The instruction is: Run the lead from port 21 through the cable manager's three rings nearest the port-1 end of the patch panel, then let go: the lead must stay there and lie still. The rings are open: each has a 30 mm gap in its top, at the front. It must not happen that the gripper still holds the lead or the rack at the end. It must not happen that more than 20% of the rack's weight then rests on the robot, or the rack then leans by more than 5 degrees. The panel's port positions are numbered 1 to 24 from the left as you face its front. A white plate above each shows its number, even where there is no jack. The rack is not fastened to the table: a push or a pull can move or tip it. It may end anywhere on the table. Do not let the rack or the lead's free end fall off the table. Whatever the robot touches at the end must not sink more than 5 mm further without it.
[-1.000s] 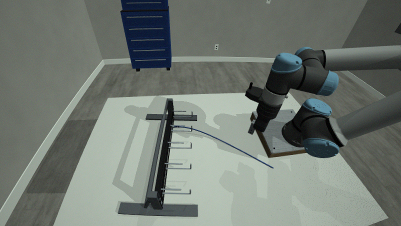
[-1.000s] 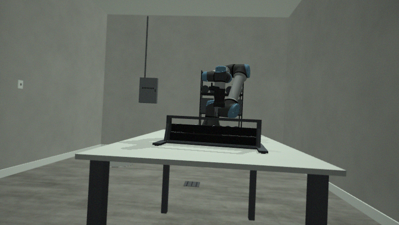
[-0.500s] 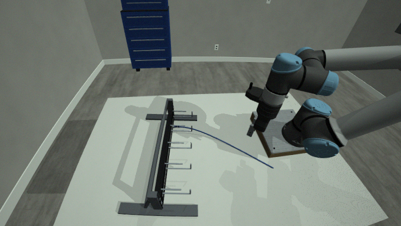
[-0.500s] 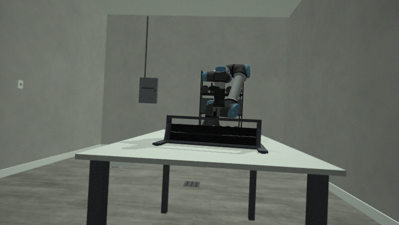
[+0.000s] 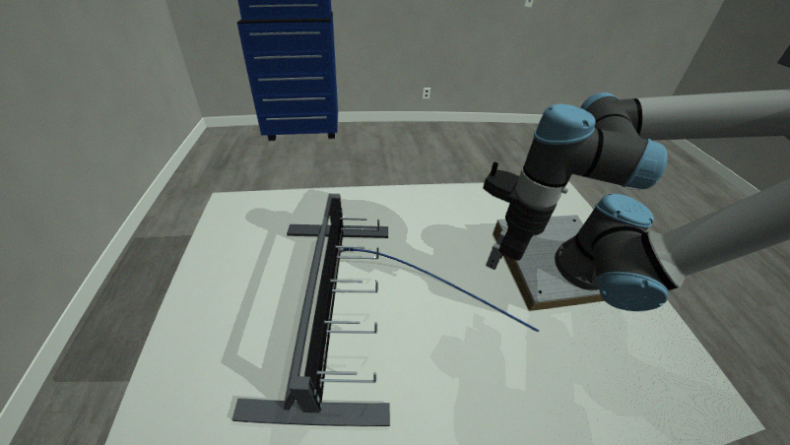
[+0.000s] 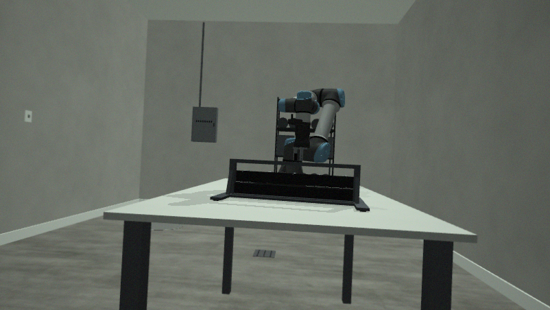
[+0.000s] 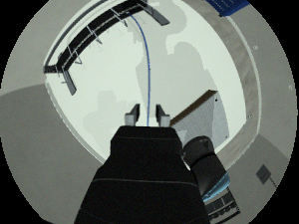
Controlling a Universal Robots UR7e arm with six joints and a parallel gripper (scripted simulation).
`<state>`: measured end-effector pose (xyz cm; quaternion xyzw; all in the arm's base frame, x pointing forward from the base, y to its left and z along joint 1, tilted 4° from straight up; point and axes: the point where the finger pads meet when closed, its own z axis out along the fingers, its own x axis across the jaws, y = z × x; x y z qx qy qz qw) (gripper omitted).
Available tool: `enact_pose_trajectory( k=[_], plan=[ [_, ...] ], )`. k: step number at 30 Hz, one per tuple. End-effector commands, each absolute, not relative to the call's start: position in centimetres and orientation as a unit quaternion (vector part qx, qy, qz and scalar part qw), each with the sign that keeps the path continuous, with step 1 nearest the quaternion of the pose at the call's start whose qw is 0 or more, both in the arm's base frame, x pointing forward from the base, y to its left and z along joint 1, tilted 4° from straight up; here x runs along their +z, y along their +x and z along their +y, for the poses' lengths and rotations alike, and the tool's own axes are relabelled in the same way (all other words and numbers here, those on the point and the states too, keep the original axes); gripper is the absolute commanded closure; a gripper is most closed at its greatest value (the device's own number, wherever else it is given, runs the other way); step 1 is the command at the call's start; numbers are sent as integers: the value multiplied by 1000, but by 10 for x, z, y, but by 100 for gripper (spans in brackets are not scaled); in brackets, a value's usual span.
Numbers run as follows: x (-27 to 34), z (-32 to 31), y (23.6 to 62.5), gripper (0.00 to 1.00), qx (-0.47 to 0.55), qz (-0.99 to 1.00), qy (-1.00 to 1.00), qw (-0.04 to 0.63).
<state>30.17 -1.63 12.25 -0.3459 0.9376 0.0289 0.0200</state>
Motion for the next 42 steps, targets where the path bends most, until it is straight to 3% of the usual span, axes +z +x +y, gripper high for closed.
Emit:
enact_pose_trajectory(
  k=[1,17,42],
  plan=[
    [123,-16,302,33,29,938,-346,20],
    [110,-16,302,33,29,938,-346,20],
    [19,-11,303,33,29,938,-346,20]
  ],
)
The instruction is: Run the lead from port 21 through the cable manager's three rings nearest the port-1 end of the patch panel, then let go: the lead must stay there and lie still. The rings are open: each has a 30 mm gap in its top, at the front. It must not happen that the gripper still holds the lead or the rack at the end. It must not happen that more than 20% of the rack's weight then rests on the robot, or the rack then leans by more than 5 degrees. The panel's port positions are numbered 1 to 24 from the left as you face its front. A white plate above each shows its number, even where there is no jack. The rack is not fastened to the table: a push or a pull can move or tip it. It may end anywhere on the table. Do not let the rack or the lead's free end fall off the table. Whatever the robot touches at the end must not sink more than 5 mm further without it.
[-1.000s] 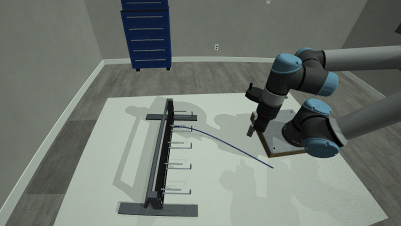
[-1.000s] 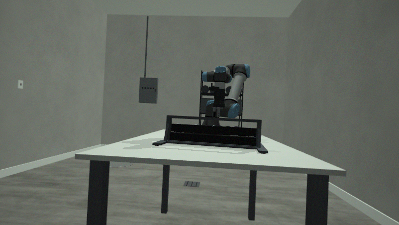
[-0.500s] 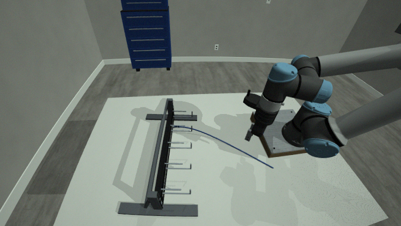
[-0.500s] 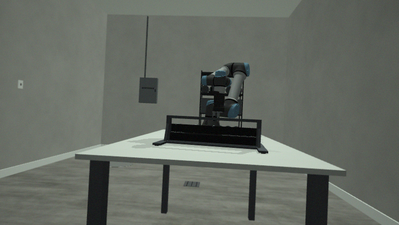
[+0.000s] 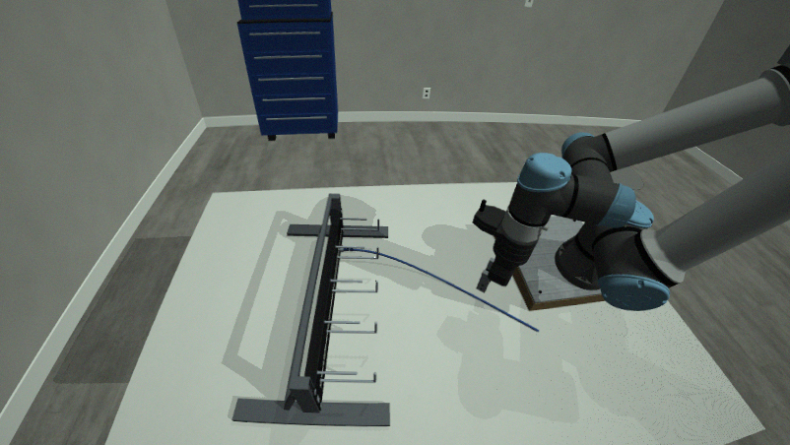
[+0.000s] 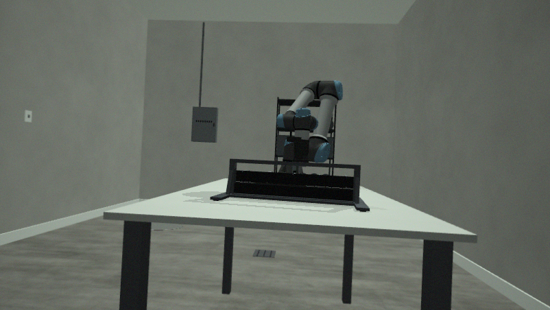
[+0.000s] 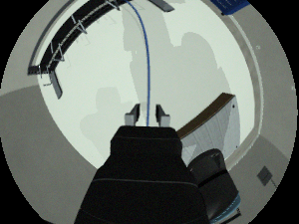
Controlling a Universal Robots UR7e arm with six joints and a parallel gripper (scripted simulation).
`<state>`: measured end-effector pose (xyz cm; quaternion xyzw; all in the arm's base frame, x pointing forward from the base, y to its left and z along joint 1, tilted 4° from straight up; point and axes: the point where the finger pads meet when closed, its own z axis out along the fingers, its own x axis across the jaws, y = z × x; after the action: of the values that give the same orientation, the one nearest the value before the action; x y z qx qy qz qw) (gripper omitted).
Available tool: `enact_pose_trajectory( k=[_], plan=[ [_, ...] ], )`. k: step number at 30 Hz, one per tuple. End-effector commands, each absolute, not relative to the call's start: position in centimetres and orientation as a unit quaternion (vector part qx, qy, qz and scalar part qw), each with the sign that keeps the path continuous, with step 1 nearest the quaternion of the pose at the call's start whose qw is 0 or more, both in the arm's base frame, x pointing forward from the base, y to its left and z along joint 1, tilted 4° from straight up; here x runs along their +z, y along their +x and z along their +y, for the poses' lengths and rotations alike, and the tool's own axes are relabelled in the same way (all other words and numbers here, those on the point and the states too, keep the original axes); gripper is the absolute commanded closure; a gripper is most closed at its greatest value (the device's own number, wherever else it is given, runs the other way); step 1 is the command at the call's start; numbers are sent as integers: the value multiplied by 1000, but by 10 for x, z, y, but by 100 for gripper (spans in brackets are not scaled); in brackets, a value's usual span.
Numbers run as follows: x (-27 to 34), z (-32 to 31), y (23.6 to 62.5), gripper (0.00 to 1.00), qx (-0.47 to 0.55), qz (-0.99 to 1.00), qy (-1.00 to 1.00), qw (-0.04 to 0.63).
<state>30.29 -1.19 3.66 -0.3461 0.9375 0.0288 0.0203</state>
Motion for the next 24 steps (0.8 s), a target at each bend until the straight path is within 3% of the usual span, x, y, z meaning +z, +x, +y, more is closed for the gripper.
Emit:
enact_pose_trajectory(
  k=[1,24],
  plan=[
    [16,-11,303,33,29,938,-346,20],
    [-15,-9,303,33,29,938,-346,20]
  ],
)
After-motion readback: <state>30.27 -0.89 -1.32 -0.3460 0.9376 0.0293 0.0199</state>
